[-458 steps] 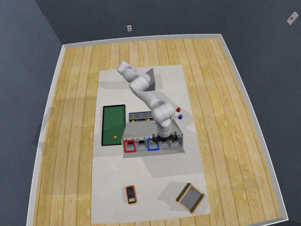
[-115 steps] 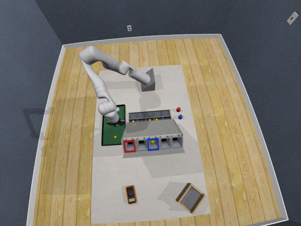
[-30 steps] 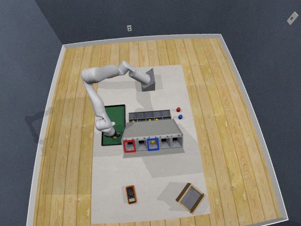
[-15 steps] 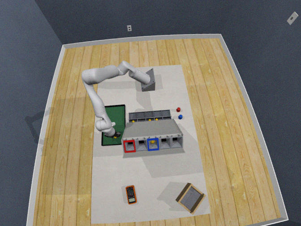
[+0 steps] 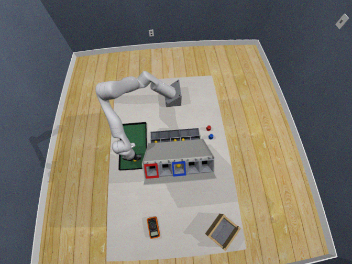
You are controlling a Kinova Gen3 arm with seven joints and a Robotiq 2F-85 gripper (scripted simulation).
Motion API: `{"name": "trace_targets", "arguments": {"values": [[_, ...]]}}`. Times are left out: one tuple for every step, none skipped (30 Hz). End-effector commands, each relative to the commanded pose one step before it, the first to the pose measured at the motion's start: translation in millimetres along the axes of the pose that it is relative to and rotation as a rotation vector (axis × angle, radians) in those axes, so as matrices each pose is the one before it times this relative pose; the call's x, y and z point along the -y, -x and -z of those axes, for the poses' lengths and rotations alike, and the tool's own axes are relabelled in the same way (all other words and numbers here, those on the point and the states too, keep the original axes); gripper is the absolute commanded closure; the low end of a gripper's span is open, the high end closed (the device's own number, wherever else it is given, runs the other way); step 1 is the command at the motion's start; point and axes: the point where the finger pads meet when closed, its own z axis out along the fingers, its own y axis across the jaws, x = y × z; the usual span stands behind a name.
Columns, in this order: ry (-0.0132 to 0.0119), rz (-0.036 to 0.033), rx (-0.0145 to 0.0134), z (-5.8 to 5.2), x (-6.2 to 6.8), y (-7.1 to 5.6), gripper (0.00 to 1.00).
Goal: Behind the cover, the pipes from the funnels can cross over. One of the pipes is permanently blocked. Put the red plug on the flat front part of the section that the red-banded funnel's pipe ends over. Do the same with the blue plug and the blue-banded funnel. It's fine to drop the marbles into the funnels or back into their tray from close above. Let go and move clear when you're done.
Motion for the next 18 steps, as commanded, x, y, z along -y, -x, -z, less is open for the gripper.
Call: {"name": "trace_targets", "arguments": {"values": [[0.00231, 0.00047, 0.01116, 0.01, -1.05, 4.45, 0.50], [0.00000, 0.00000, 0.00000, 0.00, 0.00, 0.00, 0.50], [0.00000, 0.00000, 0.00000, 0.00, 0.00, 0.00, 0.50], [0.00000, 0.00000, 0.00000, 0.00, 0.00, 0.00, 0.50], [-0.00010, 0.00360, 0.00667, -4.29, -0.38, -0.18, 0.50], [0.00000, 0.00000, 0.00000, 0.00, 0.00, 0.00, 0.50], [0.00000, 0.00000, 0.00000, 0.00, 0.00, 0.00, 0.50], [0.00000, 0.00000, 0.00000, 0.00, 0.00, 0.00, 0.50], [0.00000, 0.00000, 0.00000, 0.00, 0.00, 0.00, 0.50], [0.00000, 0.00000, 0.00000, 0.00, 0.00, 0.00, 0.50], [0.00000, 0.00000, 0.00000, 0.00, 0.00, 0.00, 0.50], [0.00000, 0.00000, 0.00000, 0.00, 0.00, 0.00, 0.50], [0.00000, 0.00000, 0.00000, 0.00, 0.00, 0.00, 0.50], [0.00000, 0.00000, 0.00000, 0.00, 0.00, 0.00, 0.50], [0.00000, 0.00000, 0.00000, 0.00, 0.00, 0.00, 0.50], [0.00000, 0.00000, 0.00000, 0.00, 0.00, 0.00, 0.50], [0.00000, 0.00000, 0.00000, 0.00, 0.00, 0.00, 0.50], [0.00000, 0.00000, 0.00000, 0.00, 0.00, 0.00, 0.50]]}}
